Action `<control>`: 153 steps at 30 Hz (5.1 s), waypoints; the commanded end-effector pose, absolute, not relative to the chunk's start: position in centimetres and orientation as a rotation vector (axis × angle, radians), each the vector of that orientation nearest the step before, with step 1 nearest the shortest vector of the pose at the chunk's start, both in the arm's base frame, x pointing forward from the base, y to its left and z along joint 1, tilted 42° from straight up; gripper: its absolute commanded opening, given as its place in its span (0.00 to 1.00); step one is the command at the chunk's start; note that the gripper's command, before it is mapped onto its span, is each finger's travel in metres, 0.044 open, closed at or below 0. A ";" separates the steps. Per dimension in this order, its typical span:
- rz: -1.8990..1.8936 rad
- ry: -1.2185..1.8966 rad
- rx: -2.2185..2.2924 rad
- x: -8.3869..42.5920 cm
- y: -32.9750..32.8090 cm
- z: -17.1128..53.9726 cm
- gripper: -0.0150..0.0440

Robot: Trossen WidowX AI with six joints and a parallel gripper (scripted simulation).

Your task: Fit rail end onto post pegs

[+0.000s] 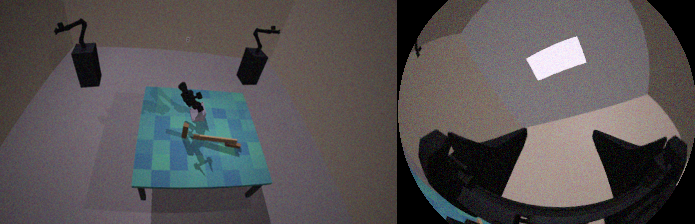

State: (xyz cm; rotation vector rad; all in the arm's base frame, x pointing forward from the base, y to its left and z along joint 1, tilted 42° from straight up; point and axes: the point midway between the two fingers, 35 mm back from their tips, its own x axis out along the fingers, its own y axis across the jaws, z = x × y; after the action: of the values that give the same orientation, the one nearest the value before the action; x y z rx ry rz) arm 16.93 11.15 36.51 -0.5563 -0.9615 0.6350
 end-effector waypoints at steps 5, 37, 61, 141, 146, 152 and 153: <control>0.543 -0.744 -0.494 23.0 10.0 36.1 1.00; 0.238 1.287 -1.064 37.4 -2.4 8.3 1.00; 0.391 1.783 -1.420 33.2 -5.5 6.7 1.00; 0.388 1.784 -1.423 32.9 -10.2 1.5 0.25; 0.388 1.784 -1.423 32.9 -10.2 1.5 0.25; 0.388 1.784 -1.423 32.9 -9.9 1.8 0.25; 0.388 1.784 -1.423 32.9 -9.9 1.9 0.25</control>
State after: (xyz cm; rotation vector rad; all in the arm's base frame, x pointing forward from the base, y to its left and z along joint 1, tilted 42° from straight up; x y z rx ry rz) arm 32.89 -10.04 1.68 -1.4189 1.7832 0.3879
